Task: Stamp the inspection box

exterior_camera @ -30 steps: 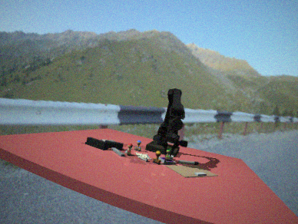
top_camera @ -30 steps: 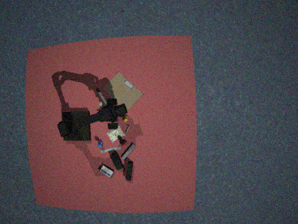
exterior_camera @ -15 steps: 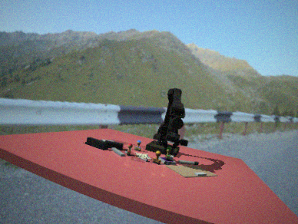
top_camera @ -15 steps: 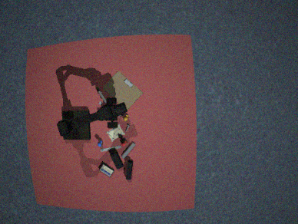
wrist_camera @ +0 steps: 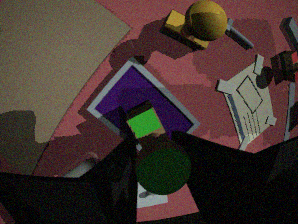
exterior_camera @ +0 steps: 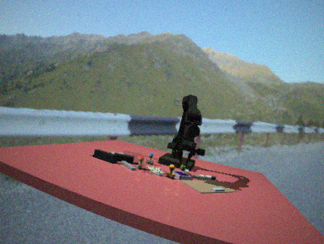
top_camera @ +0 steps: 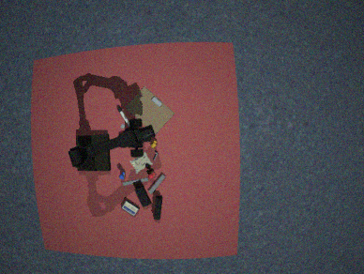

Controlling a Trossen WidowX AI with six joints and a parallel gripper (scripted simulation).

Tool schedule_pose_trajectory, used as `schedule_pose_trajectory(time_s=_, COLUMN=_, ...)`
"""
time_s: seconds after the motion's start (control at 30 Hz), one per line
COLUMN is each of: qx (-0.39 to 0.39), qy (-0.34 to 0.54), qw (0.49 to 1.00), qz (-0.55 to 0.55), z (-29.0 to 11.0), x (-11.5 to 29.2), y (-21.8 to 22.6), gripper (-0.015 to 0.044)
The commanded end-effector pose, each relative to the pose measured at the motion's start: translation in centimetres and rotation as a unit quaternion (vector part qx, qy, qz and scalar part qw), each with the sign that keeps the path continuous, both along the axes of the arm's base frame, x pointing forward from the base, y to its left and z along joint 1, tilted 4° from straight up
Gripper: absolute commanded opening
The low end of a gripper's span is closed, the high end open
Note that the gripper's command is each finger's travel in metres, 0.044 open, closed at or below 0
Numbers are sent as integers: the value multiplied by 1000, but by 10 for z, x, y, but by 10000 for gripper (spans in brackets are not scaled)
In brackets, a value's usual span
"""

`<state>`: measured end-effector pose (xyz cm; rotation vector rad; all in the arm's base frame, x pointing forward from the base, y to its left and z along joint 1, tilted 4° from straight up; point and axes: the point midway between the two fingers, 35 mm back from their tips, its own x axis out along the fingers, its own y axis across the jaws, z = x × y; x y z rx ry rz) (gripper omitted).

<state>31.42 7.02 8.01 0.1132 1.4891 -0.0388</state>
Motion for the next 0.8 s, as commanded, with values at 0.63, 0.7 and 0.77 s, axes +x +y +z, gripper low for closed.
schedule_pose_trajectory(time_s=0.63, qx=-1, qy=-4, qw=1000, qz=5, z=33, x=-2, y=-5, gripper=0)
schedule_pose_trajectory(time_s=0.7, qx=-3, qy=-4, qw=1000, qz=19, z=33, x=0, y=-15, gripper=0)
schedule_pose_trajectory(time_s=0.77, qx=-5, qy=-5, qw=999, qz=34, z=33, x=1, y=-25, gripper=0)
